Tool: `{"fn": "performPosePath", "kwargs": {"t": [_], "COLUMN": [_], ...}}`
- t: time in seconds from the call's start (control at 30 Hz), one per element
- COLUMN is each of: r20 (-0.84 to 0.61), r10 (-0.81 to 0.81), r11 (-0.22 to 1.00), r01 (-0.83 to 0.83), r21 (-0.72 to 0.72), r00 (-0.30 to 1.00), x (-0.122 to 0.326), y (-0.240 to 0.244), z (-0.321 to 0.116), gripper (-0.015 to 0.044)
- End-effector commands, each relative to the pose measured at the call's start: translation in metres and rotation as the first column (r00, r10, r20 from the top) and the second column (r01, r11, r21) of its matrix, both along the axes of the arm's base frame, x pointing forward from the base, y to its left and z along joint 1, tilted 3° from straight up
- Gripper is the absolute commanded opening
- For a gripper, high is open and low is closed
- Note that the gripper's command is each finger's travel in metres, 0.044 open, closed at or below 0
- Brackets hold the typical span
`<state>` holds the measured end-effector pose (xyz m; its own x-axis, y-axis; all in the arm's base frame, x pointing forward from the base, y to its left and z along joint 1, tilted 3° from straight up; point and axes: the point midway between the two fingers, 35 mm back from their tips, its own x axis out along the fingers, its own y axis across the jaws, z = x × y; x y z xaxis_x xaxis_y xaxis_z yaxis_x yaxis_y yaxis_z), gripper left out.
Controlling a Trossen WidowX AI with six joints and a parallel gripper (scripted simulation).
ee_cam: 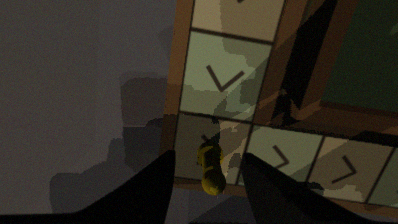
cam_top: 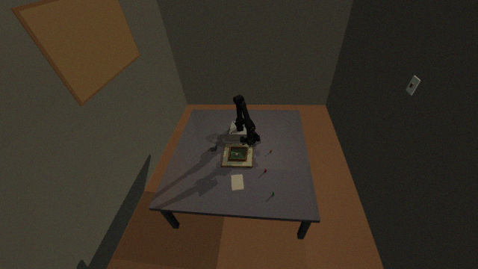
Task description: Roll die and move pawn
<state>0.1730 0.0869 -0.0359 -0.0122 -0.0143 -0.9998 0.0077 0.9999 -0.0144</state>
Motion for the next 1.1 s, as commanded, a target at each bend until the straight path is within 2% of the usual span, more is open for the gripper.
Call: {"fn": "performPosePath", "kwargs": {"t": [0.0, 0.1, 0.3, 0.5, 1.07], "r20": [-0.011, -0.011, -0.011, -0.011, -0.01], "r10": [-0.001, -0.001, -0.001, -0.001, -0.001], "r11": [1.0, 1.0, 1.0, 1.0, 1.0], "r01": [0.001, 0.001, 0.001, 0.001, 0.001], "r21": [-0.003, -0.003, -0.003, -0.003, -0.002], "r00": [1.0, 1.0, 1.0, 1.0, 1.0], "x": [-0.003, -0.003, -0.003, -0.001, 0.005], "y": [-0.001, -0.001, -0.001, 0.0, 0.007], "z": [-0.004, -0.004, -0.004, 0.004, 0.108], "gripper": [0.0121, 0.0043, 0.0003, 0.0, 0.0]}}
